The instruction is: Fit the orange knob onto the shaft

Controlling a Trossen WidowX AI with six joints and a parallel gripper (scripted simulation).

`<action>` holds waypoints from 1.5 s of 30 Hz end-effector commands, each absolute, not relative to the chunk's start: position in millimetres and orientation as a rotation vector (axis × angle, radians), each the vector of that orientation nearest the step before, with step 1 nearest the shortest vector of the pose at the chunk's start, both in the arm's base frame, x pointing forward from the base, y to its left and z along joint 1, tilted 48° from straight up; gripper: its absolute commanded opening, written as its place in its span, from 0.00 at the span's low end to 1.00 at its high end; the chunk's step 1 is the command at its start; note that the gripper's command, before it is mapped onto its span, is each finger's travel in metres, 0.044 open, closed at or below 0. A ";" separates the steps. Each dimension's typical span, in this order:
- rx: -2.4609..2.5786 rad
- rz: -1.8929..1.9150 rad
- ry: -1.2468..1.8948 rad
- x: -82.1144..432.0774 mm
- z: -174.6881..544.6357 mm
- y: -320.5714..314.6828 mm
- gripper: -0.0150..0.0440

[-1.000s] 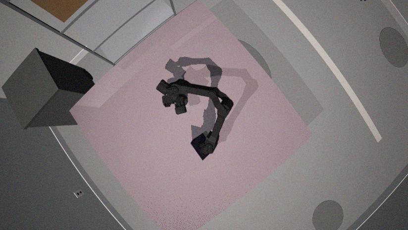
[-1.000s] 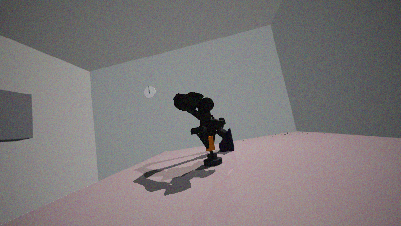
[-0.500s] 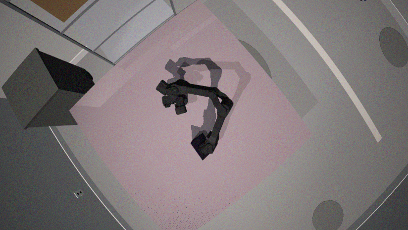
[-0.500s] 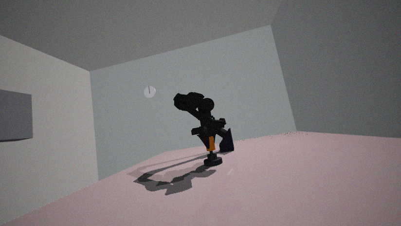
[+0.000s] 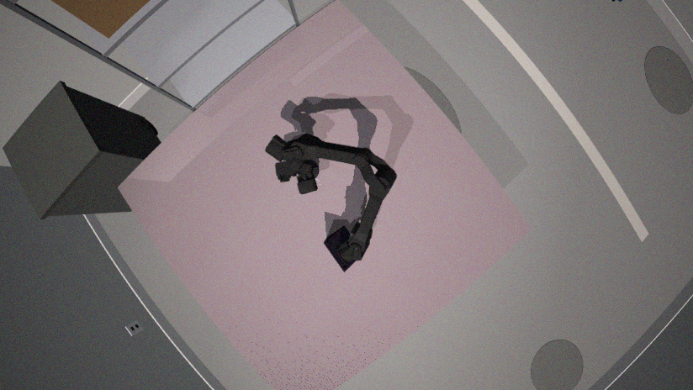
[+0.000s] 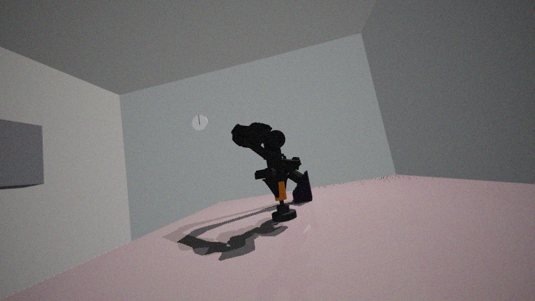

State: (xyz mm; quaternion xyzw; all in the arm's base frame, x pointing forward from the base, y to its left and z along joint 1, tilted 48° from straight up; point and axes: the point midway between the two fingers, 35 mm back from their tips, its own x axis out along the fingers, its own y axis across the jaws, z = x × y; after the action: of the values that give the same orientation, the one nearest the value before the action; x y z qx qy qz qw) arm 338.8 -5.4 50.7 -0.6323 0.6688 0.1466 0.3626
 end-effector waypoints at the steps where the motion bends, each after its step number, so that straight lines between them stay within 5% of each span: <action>1: -1.630 0.380 1.721 339.7 51.0 -5.0 0.25; 45: -1.777 0.576 1.728 339.8 49.0 -5.2 0.25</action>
State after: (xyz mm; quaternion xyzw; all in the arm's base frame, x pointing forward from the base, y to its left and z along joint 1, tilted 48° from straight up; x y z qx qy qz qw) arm 339.8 -5.2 50.3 -0.6651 0.6507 0.2122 0.2985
